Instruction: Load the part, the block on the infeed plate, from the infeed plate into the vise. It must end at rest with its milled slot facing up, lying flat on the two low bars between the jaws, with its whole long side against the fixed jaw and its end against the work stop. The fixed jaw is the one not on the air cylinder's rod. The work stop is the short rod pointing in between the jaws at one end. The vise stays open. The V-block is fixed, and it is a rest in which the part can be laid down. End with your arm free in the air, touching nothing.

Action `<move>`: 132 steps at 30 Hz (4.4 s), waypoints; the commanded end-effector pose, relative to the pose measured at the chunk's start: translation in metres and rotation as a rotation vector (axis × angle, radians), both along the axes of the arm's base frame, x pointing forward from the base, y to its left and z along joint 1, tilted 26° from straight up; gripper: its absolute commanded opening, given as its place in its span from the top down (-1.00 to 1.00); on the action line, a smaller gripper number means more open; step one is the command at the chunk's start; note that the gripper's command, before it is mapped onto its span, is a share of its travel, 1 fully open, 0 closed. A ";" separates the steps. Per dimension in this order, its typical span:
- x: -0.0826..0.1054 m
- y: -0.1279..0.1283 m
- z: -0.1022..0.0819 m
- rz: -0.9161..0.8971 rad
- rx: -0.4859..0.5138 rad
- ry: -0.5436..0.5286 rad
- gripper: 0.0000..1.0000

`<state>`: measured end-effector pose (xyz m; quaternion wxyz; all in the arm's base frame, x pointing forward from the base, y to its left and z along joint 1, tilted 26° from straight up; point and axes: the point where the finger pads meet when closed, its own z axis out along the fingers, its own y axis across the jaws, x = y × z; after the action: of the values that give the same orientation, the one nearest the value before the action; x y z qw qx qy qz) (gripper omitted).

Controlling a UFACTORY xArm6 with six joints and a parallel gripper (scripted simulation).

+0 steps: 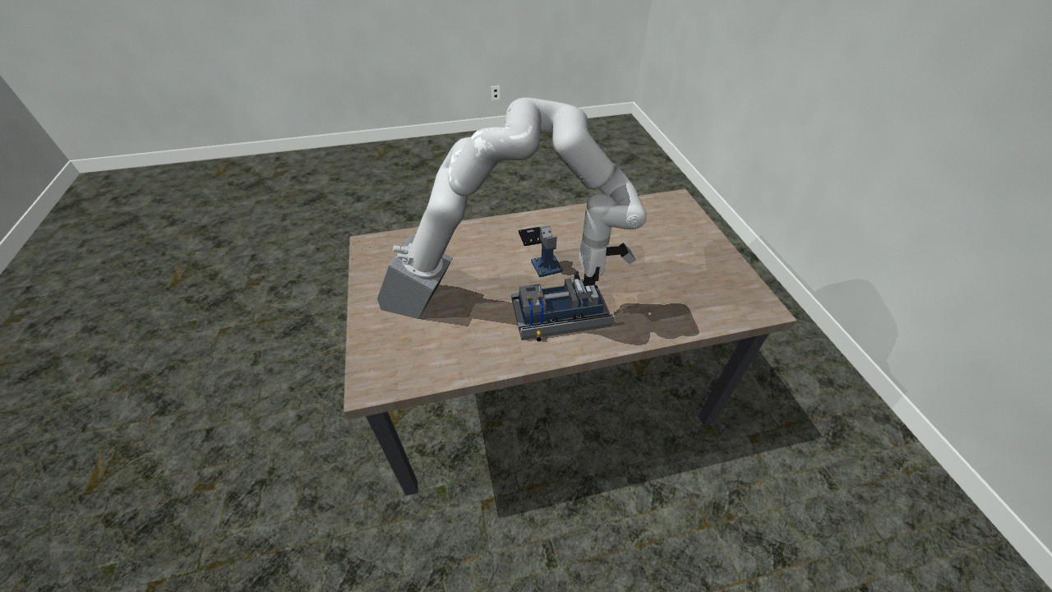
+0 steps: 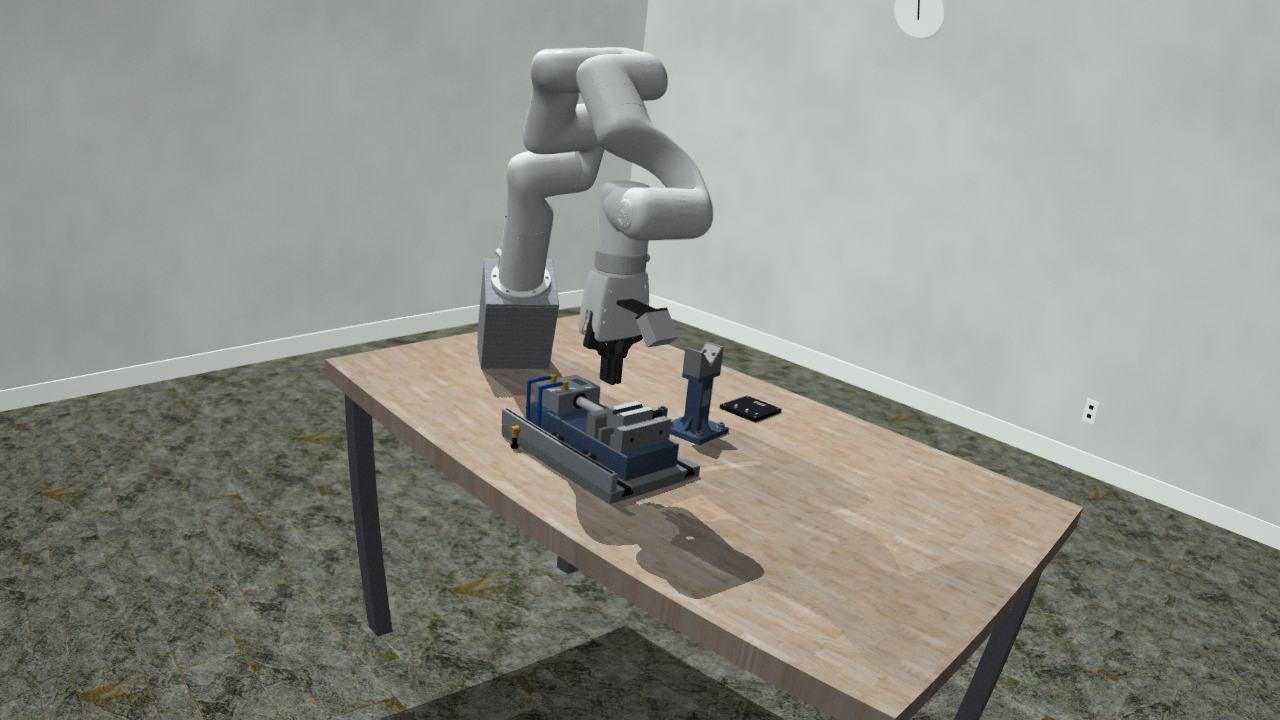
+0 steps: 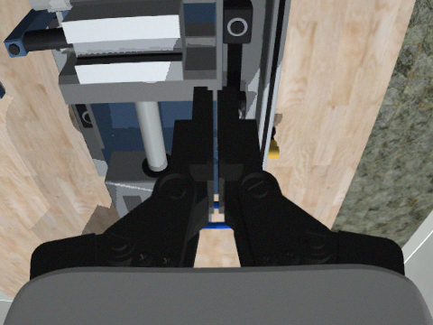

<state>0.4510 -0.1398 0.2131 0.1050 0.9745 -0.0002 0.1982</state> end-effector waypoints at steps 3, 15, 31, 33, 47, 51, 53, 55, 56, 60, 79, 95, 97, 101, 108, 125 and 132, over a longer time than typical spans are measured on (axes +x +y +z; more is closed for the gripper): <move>0.001 0.000 0.000 0.000 -0.001 -0.003 1.00; 0.005 -0.002 -0.010 0.000 -0.001 -0.003 1.00; 0.013 -0.006 -0.031 0.000 -0.001 -0.003 1.00; 0.014 -0.007 -0.033 0.000 -0.001 -0.003 1.00; 0.018 -0.009 -0.044 0.000 -0.001 -0.003 1.00; 0.019 -0.009 -0.045 0.000 -0.001 -0.003 1.00; 0.019 -0.009 -0.045 0.000 -0.001 -0.003 1.00; 0.019 -0.009 -0.046 0.000 -0.001 -0.003 1.00; 0.019 -0.009 -0.046 0.000 -0.001 -0.003 1.00; 0.019 -0.009 -0.046 0.000 -0.001 -0.003 1.00; 0.020 -0.009 -0.045 0.000 -0.001 -0.003 1.00; 0.020 -0.009 -0.045 0.000 -0.001 -0.003 1.00; 0.020 -0.009 -0.045 0.000 -0.001 -0.003 1.00; 0.020 -0.009 -0.045 0.000 -0.001 -0.003 1.00; 0.020 -0.009 -0.045 0.000 -0.001 -0.003 1.00; 0.021 -0.010 -0.048 0.000 -0.001 -0.003 1.00; 0.022 -0.011 -0.050 0.000 -0.001 -0.003 1.00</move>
<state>0.4722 -0.1502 0.1619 0.1049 0.9745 -0.0002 0.1982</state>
